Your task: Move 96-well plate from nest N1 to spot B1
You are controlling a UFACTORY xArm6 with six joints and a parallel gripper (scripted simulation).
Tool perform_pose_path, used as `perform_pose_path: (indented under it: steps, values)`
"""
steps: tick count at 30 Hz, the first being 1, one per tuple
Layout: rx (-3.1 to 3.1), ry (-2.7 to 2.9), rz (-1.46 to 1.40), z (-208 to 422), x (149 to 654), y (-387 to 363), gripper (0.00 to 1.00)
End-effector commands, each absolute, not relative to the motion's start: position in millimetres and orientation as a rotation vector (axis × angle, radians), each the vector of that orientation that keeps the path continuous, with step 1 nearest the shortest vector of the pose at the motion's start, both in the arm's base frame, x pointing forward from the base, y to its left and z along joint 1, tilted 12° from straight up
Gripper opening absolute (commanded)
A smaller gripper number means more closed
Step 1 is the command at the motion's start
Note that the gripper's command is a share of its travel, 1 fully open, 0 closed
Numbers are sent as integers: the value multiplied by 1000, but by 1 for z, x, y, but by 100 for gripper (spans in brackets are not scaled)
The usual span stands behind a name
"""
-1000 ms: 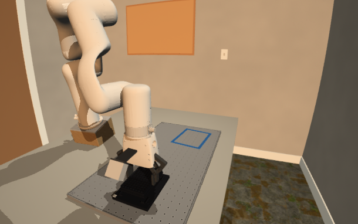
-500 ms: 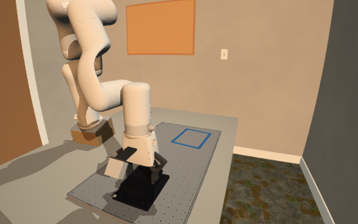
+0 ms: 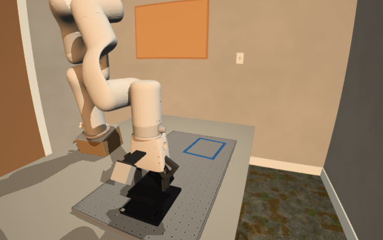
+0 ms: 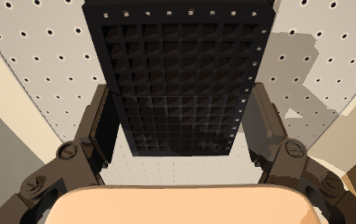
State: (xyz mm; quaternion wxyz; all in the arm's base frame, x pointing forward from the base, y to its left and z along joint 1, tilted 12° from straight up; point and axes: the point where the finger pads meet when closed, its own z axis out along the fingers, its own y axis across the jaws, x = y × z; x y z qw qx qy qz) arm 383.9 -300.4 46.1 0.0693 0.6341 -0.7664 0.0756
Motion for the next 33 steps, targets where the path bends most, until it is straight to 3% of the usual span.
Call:
perform_pose_path:
  steps: [1,33]
  values:
    - [1909,-2307,233,55,385,-299,0]
    - [1909,-2308,233,87,385,-293,0]
